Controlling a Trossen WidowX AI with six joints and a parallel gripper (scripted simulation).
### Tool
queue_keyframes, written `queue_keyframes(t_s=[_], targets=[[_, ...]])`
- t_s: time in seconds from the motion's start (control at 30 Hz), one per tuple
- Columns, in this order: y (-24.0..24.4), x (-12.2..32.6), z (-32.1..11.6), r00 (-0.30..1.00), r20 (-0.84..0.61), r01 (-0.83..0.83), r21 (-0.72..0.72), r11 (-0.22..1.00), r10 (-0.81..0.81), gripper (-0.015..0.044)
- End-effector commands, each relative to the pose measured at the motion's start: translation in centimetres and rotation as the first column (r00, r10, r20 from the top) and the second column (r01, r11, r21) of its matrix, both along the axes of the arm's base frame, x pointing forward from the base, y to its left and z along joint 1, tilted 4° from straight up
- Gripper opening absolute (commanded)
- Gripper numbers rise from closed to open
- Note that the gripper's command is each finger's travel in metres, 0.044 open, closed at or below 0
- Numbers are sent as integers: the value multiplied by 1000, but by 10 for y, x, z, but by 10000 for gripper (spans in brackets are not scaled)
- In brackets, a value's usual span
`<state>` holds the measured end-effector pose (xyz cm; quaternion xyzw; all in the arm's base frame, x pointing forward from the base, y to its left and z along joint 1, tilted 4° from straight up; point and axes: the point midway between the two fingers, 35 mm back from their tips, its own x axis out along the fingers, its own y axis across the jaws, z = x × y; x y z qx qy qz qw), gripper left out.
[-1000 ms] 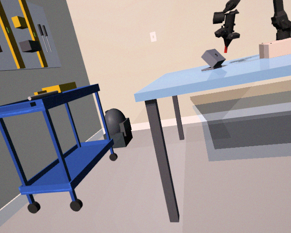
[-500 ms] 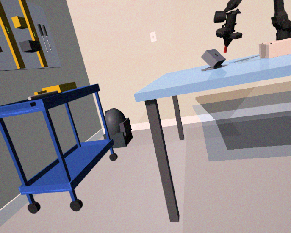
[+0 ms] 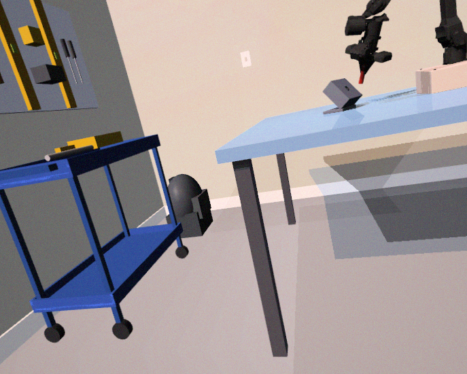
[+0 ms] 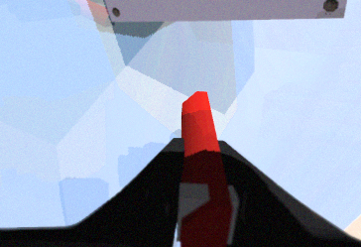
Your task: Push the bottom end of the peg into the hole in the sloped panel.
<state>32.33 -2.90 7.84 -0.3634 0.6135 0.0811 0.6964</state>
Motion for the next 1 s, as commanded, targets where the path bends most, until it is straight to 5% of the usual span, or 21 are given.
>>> queue_keyframes(t_s=[0.0,0.97], targets=[[3,1,1,999,-5,-52,-25,998,52,0],[27,2,7,921,-90,-390,-166,906,380,0]])
